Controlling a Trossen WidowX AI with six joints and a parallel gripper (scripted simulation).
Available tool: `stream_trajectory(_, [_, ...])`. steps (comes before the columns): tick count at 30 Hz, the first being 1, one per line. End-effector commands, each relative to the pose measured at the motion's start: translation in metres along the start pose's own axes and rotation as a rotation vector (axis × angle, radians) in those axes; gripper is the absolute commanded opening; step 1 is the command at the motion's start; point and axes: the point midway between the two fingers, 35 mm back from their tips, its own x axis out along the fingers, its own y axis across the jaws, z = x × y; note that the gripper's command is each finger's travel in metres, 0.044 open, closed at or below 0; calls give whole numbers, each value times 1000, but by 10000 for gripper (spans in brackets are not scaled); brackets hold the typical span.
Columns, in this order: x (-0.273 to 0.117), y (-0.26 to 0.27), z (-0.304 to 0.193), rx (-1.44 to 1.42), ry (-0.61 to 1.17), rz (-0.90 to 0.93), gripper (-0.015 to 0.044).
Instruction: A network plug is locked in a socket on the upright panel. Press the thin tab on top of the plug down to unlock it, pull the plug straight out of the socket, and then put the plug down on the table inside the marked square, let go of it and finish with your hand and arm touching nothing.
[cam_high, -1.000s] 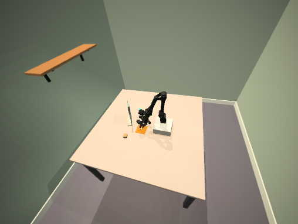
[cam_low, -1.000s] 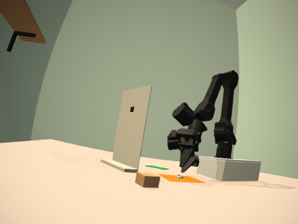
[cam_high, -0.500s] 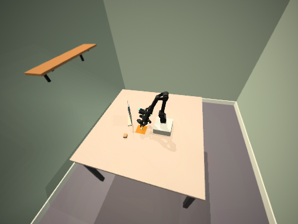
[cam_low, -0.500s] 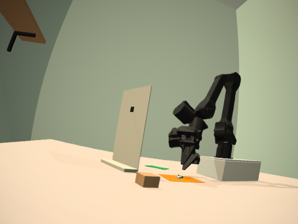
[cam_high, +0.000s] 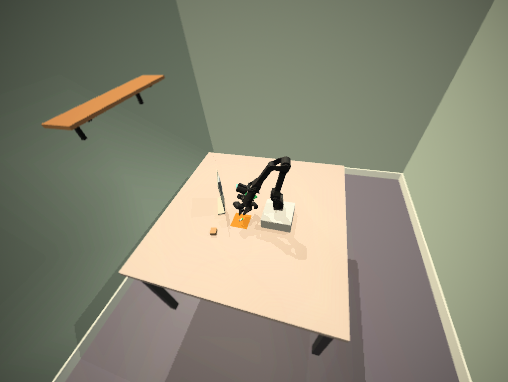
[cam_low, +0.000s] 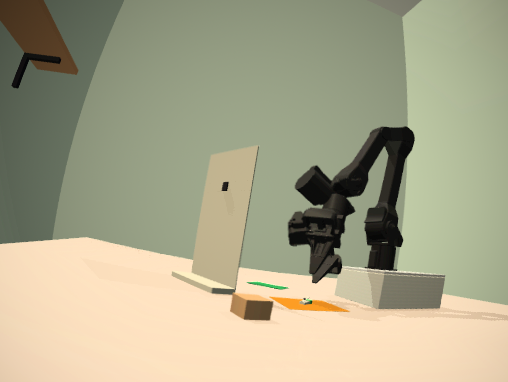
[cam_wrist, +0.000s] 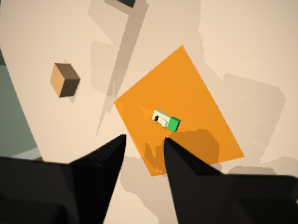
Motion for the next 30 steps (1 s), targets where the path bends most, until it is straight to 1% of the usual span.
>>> stream_trajectory(1, [-5,7,2,-7,-3,10,156])
stream_trajectory(30, [-38,27,2,-7,-2,10,156])
